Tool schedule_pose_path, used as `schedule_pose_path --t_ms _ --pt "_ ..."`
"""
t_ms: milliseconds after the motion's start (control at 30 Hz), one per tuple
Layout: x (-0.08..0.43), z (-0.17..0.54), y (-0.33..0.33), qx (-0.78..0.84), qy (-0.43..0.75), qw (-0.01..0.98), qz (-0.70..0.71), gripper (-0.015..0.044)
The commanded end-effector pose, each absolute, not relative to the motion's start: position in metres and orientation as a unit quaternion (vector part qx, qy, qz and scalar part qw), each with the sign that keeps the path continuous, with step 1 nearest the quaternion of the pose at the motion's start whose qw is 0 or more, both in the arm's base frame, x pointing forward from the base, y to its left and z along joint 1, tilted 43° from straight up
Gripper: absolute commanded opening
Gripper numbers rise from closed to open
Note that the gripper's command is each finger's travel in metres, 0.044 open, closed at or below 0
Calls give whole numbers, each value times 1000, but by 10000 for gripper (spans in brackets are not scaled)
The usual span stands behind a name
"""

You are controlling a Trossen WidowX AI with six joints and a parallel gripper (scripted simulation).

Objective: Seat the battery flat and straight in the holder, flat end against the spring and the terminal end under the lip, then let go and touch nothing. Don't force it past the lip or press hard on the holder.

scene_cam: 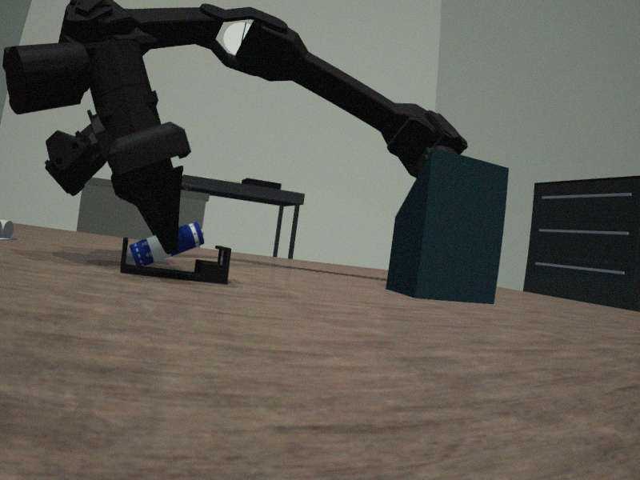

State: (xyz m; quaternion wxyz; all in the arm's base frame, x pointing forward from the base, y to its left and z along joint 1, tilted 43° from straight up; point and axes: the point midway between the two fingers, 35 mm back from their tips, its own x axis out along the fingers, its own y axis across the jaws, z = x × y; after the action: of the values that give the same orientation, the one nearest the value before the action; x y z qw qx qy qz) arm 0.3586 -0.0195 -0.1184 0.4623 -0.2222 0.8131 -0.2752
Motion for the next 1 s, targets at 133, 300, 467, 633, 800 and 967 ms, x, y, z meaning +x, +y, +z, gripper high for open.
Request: schedule_pose_path --t_ms 133,300,467,633,800,967 --pt "362 -122 -20 -226 803 481 -270 75" --pt "362 -123 -20 -228 799 488 -267 75" --pt "362 -124 -21 -230 796 495 -264 75" --pt "362 -125 -21 -232 792 502 -261 75" --pt "362 -125 -21 -233 788 508 -258 75" --pt "361 -126 -22 -235 784 515 -255 75"
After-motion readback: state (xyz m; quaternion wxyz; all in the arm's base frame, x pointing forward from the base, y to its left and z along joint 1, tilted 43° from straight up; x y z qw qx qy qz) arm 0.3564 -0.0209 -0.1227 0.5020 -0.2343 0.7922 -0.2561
